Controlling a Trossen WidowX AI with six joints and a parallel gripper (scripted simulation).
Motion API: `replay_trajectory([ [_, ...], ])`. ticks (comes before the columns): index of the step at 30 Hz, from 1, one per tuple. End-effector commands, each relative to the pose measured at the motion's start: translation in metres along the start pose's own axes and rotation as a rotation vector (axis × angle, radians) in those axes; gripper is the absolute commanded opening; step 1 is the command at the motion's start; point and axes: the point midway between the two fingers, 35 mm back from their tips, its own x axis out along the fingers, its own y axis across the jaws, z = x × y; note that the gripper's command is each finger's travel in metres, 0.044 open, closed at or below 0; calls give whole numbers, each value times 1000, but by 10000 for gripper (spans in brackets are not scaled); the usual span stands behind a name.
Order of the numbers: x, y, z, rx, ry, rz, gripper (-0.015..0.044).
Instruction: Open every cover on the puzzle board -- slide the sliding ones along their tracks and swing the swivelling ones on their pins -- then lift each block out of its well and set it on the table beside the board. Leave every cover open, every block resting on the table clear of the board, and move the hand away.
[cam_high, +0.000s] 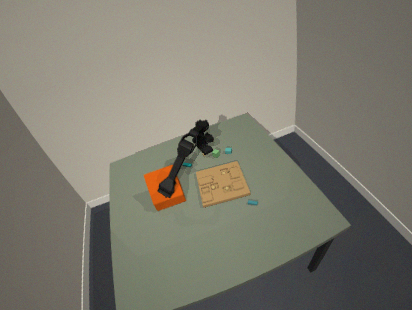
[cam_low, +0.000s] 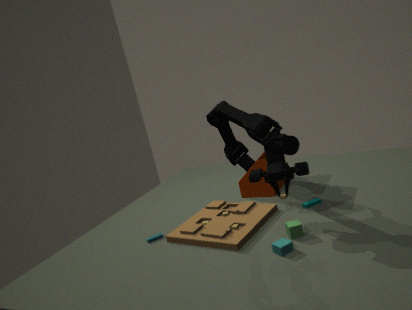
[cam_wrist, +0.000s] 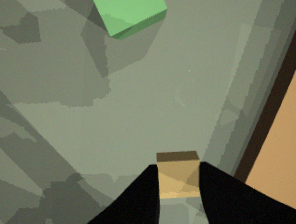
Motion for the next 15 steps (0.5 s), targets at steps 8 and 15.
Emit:
replay_trajectory([
  [8,19,-1,0,-9,1,-8,80],
  [15,31,-1,0,-9,1,-8,80],
])
